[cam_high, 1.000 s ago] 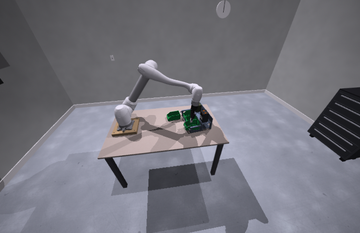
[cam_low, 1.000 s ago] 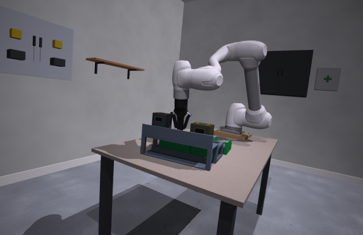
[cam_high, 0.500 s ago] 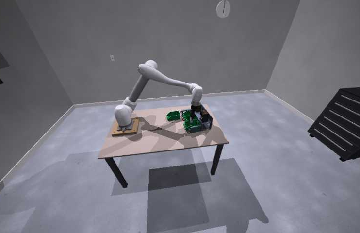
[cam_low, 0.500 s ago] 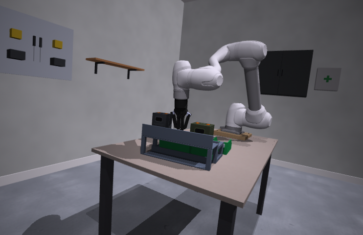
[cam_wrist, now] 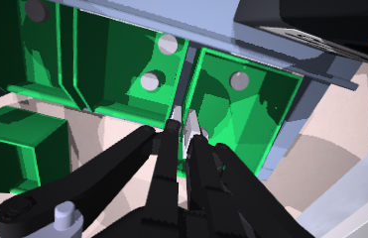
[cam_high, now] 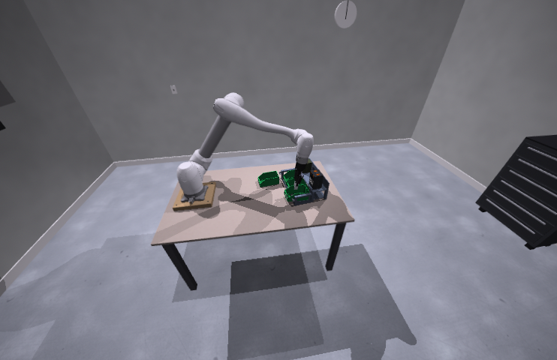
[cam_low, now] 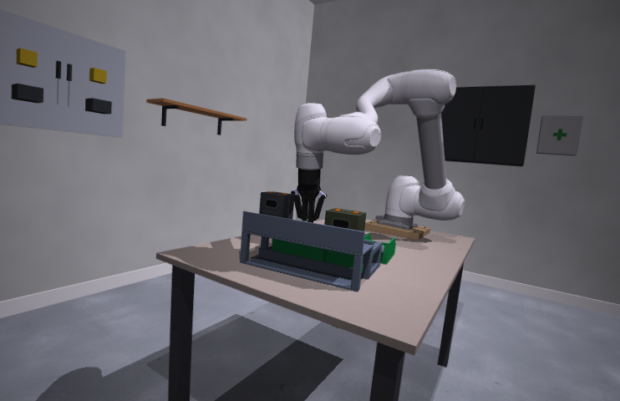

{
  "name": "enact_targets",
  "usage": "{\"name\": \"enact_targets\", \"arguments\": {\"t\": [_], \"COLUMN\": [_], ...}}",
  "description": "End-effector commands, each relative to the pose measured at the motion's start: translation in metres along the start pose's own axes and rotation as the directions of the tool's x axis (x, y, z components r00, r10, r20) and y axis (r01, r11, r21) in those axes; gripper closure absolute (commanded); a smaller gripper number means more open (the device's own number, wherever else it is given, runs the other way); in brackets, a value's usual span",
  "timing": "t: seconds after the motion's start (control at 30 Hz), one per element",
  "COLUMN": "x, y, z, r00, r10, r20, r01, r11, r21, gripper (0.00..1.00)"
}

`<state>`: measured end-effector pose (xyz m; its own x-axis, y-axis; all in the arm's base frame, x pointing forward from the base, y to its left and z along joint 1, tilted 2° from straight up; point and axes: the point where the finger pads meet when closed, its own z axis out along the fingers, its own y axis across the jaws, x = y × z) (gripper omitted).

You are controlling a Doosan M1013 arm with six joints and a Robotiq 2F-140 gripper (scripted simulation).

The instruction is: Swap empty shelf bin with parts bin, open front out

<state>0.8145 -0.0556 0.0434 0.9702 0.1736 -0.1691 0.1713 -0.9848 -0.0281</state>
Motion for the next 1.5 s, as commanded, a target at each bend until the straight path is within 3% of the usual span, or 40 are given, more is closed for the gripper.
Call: {"name": "enact_targets", "arguments": {"t": [0.0, 0.7, 1.47], "x": [0.000, -0.001, -0.005], "y": [0.000, 0.000, 0.000], "z": [0.000, -0.005, -0.031], "r00": [1.000, 1.000, 1.000], "r10": [0.000, 0.000, 0.000], "r20": [0.000, 0.000, 0.000], "r01": [0.000, 0.000, 0.000], "r11": [1.000, 1.000, 1.000], "r21": [0.000, 0.000, 0.000], "gripper": [0.85, 0.85, 0.85]}}
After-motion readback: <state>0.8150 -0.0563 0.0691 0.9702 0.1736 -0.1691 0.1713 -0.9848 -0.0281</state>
